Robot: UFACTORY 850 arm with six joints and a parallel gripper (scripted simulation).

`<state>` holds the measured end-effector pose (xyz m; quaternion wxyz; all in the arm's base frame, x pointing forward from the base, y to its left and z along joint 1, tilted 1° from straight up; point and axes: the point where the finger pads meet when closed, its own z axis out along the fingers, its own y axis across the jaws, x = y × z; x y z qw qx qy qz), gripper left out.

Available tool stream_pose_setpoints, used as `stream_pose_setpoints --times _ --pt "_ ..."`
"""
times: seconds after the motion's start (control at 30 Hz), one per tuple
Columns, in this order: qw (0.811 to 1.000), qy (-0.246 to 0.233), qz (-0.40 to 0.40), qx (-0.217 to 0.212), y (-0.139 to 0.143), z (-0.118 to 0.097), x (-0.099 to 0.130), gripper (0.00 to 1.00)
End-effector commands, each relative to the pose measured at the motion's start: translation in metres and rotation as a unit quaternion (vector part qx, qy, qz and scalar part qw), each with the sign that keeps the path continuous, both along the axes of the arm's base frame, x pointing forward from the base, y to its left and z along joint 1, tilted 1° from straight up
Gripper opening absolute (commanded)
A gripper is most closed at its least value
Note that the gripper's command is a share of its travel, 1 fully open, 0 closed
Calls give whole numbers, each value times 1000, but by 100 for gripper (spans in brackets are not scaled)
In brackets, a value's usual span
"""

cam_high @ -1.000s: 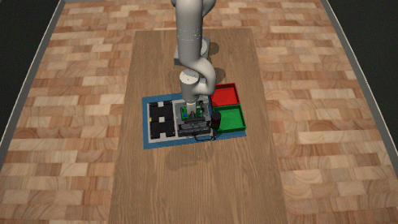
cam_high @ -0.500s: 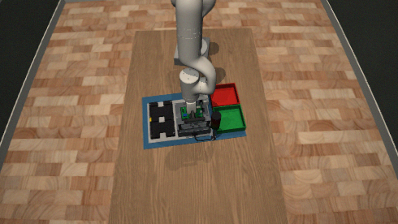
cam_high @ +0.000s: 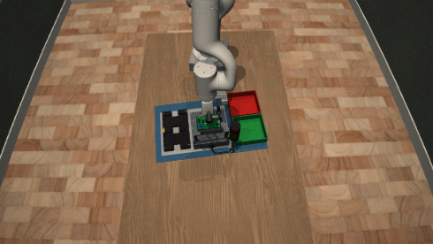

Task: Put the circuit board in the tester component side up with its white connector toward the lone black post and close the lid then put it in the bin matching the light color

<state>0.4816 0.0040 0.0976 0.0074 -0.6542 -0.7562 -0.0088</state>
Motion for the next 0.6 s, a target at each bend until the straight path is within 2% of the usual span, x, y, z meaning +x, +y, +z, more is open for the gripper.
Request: stream_pose_setpoints --times 0.0,0.27,0.33,0.57 --pt "1000 -1 0 0 -1 43 1 100" --pt "1000 -1 0 0 -2 115 0 100" --pt "1000 -1 0 0 -2 115 0 100" --pt "1000 -1 0 0 -3 159 0 100"
